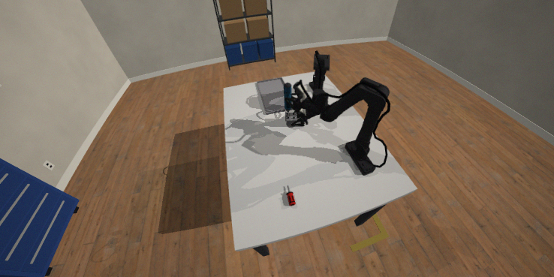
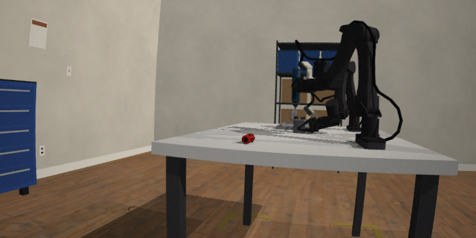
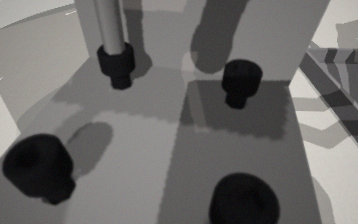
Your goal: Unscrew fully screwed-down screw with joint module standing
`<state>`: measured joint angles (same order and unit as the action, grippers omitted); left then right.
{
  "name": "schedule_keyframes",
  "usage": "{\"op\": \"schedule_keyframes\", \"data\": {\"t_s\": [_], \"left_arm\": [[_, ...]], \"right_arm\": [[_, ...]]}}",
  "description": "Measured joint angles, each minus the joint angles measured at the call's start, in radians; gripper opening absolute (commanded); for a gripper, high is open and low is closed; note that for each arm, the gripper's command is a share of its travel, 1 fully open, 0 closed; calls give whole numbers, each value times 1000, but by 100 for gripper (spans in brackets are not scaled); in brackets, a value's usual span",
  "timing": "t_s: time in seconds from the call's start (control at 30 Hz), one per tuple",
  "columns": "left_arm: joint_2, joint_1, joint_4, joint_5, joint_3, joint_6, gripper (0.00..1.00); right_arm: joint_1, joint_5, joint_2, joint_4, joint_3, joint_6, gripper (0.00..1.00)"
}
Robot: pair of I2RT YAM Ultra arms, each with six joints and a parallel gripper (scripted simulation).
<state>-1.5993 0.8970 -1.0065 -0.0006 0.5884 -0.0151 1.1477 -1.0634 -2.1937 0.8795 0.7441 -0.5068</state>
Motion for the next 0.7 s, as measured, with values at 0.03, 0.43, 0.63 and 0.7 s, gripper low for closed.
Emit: {"op": "schedule_keyframes", "data": {"t_s": [0.03, 0.43, 0.63, 0.7], "left_arm": [[0, 0, -1, 0, 0, 0, 42], [7, 0, 0, 0, 0, 0, 42], [37, 0, 26, 0, 19, 0, 42], [46, 0, 36, -1, 26, 0, 42]], "right_arm": [[0, 0, 0, 0, 0, 0, 59], [0, 0, 0, 0, 0, 0, 59], [0, 0, 0, 0, 0, 0, 59], [0, 0, 0, 0, 0, 0, 59]]}}
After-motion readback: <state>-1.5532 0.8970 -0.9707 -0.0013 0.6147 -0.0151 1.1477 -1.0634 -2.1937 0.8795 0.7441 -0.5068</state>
